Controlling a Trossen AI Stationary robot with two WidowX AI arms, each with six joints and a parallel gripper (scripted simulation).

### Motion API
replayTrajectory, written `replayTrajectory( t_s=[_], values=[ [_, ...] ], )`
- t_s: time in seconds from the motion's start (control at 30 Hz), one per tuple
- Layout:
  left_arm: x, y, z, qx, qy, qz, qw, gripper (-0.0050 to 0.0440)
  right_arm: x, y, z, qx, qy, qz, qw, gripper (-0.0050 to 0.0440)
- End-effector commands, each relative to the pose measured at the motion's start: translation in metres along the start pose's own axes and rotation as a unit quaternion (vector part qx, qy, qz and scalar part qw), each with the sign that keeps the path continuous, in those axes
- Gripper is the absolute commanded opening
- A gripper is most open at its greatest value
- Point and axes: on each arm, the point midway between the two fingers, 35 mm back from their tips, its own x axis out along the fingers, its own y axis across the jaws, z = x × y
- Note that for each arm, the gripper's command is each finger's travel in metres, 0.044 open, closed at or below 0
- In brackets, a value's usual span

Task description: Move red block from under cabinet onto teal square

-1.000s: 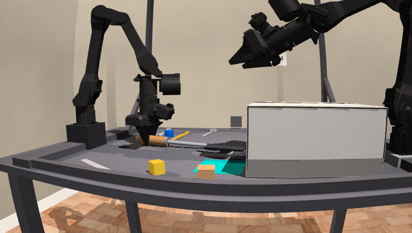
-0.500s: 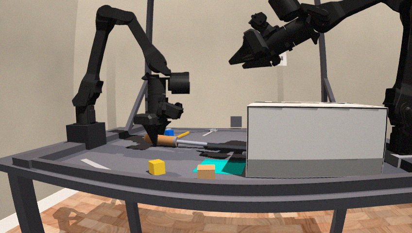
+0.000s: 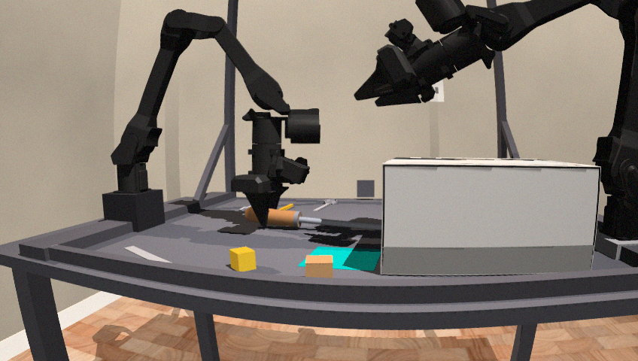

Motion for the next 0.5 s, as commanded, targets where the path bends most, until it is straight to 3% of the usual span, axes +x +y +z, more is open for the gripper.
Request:
replayTrajectory(
  t_s=[0.0, 0.47],
  values=[
    [-0.005, 0.000, 0.012, 0.003, -0.017, 0.000, 1.000, 0.0440, -0.013, 0.001, 0.033, 0.001, -0.022, 0.005, 1.000, 0.0109],
    [-0.005, 0.000, 0.012, 0.003, -0.017, 0.000, 1.000, 0.0440, -0.015, -0.002, 0.090, 0.001, -0.024, 0.005, 1.000, 0.0109]
  ],
)
